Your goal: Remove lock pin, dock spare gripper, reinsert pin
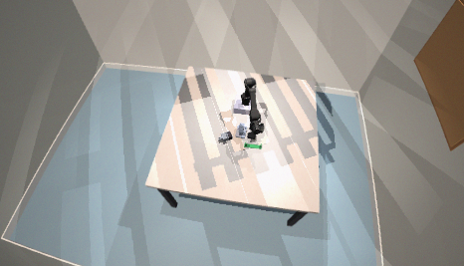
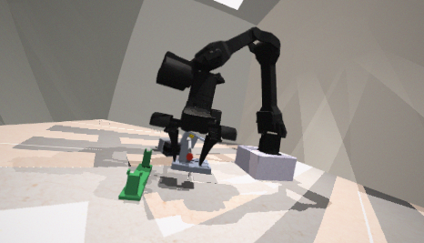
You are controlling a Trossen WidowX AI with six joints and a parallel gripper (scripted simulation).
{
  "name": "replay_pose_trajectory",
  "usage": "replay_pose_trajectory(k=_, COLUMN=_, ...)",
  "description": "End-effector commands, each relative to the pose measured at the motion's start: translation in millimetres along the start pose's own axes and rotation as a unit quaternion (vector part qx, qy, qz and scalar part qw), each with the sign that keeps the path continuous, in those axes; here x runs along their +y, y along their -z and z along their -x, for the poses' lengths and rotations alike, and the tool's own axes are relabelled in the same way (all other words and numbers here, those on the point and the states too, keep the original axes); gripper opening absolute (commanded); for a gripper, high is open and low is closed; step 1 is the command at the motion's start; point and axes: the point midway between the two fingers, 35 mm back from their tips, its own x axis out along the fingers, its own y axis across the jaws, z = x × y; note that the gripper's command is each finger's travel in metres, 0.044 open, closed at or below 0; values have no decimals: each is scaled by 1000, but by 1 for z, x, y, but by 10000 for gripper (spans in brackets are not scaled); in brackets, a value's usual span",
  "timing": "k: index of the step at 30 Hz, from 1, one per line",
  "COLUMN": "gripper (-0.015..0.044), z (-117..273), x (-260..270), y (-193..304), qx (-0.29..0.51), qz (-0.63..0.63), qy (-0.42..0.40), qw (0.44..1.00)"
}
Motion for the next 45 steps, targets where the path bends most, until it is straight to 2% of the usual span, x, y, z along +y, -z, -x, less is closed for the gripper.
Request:
replay_pose_trajectory(k=1, gripper=195, z=-1, x=1, y=0, qx=-1, qz=-1, qy=-1, qw=1000)
replay_pose_trajectory(k=8, gripper=11, z=-1, x=1, y=0, qx=-1, qz=-1, qy=-1, qw=1000)
replay_pose_trajectory(k=9, gripper=0, z=-1, x=1, y=0, qx=-1, qz=-1, qy=-1, qw=1000)
replay_pose_trajectory(k=19, gripper=0, z=-1, x=0, y=-1, qx=-3, qz=-1, qy=-1, qw=1000)
replay_pose_trajectory(k=31, gripper=0, z=9, x=0, y=-7, qx=-78, qz=1, qy=-5, qw=997)
replay_pose_trajectory(k=45, gripper=0, z=13, x=-2, y=-15, qx=-86, qz=3, qy=-8, qw=996)
